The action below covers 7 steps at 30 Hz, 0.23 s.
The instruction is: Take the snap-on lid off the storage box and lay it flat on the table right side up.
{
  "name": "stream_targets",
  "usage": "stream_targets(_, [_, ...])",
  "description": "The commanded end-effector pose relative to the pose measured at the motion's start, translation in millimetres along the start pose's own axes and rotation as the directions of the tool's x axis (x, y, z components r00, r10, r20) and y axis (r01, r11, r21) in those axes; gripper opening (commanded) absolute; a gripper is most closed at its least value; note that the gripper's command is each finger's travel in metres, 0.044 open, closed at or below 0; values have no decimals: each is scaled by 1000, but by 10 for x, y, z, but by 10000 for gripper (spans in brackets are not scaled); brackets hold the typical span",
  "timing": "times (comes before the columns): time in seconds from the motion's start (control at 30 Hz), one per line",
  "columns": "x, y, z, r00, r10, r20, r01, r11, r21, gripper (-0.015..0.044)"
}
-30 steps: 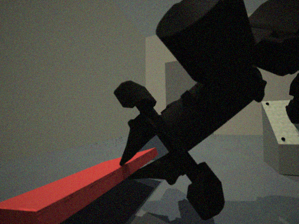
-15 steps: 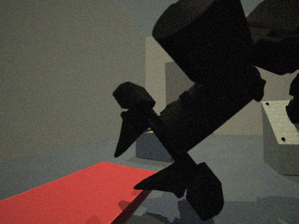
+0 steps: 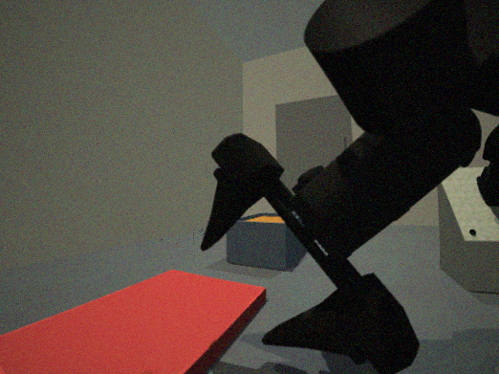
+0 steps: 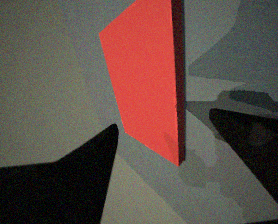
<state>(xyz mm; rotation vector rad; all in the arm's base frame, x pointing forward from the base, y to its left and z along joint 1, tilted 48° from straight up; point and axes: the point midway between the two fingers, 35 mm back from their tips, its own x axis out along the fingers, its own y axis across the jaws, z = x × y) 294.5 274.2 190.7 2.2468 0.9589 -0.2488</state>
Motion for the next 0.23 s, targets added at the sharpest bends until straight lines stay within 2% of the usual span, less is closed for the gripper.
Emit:
stream_targets(0.0, [-68,-51,4,1000,2,2,-2,1000,2,440])
stream_targets(0.2, [-159,-128,4,1000,2,2,-2,1000,3,440])
